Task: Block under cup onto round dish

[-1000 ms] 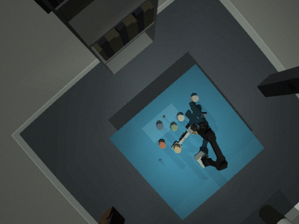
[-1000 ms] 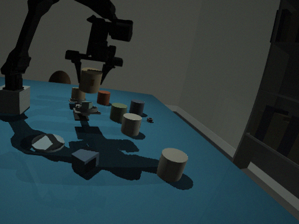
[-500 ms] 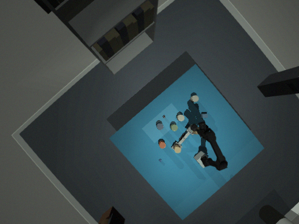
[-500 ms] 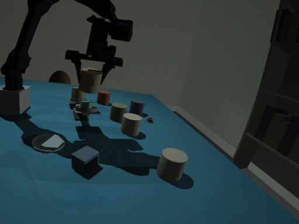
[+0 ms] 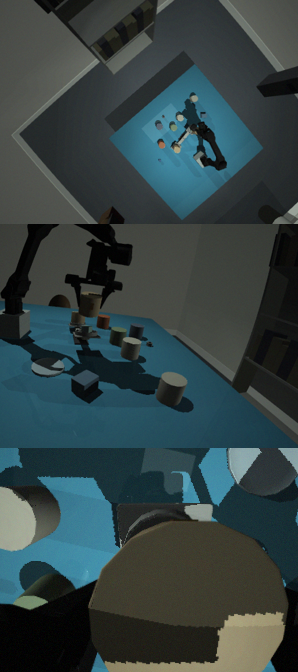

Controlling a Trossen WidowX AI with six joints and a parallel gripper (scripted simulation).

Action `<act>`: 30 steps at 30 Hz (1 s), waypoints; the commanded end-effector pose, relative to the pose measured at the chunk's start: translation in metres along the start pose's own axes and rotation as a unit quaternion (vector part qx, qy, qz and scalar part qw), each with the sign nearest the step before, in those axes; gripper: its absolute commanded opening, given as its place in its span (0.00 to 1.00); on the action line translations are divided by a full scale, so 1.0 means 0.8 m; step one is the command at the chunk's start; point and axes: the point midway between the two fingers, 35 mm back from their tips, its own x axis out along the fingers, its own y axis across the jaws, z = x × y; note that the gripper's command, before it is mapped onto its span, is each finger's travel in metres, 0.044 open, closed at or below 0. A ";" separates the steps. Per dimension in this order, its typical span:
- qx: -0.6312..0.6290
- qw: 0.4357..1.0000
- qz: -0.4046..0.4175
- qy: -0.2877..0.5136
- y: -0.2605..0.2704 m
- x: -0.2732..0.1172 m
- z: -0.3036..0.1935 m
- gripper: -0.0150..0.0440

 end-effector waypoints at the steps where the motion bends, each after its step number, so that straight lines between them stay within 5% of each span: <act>1: 0.000 1.000 0.001 0.000 0.000 0.000 0.000 0.25; 30: 0.001 1.000 0.003 -0.006 -0.109 0.043 0.092 0.25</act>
